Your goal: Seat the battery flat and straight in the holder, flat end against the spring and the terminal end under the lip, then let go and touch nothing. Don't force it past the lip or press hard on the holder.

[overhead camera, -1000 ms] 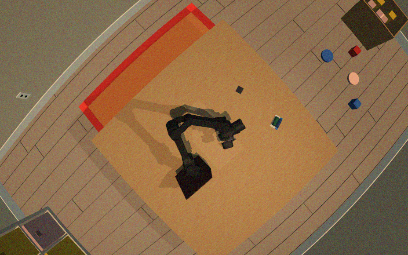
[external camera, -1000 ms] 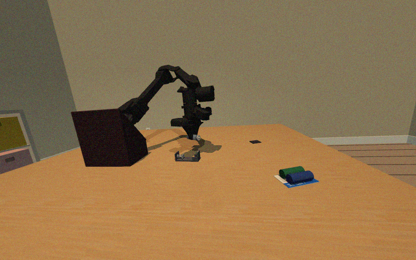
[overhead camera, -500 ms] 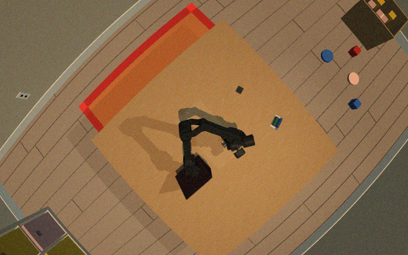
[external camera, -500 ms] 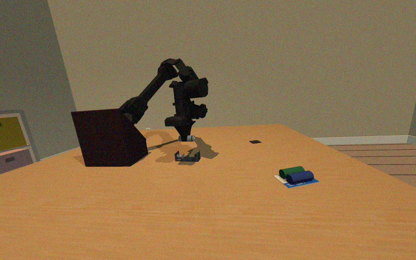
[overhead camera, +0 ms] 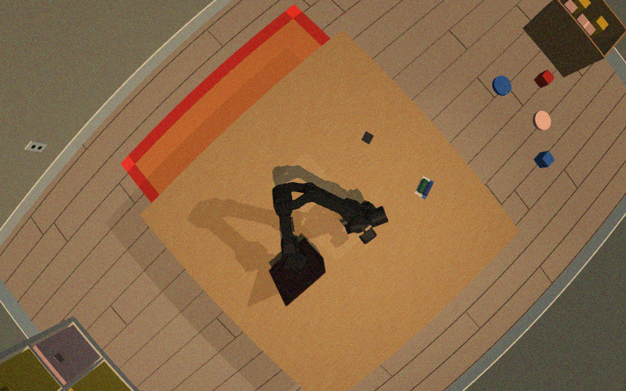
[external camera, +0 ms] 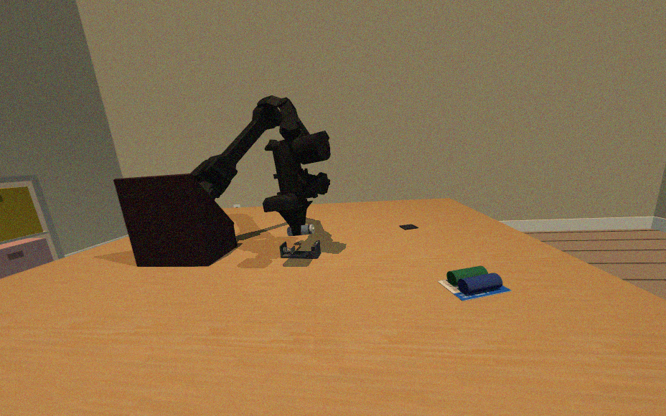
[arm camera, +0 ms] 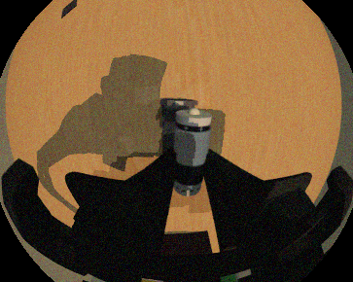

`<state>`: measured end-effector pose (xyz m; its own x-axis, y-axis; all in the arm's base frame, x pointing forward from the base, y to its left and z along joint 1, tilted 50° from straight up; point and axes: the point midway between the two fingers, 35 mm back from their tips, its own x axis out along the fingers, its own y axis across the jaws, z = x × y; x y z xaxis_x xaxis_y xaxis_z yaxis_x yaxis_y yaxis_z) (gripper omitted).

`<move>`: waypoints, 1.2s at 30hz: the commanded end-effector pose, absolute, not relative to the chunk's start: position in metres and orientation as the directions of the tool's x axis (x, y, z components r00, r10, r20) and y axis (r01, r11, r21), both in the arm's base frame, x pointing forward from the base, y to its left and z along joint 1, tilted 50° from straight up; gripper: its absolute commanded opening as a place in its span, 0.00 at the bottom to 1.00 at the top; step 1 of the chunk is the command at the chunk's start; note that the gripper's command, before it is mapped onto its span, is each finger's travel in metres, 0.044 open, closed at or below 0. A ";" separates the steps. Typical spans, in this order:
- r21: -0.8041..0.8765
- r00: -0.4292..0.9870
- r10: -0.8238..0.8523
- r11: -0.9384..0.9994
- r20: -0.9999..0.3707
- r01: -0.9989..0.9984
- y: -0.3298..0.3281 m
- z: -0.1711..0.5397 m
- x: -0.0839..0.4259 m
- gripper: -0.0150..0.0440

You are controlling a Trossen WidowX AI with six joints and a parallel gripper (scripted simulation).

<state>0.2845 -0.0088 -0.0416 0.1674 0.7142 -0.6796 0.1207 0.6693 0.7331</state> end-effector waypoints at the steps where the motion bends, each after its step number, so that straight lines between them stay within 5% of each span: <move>1: 0.732 0.204 0.705 0.670 -0.679 0.122 -0.004 -0.044 0.287 0.38; 36: 0.715 0.406 0.618 0.684 -0.674 0.144 0.019 -0.062 0.288 0.38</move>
<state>0.2889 0.0177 -0.0595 0.3976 0.6258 -0.6710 0.1375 0.6824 0.7179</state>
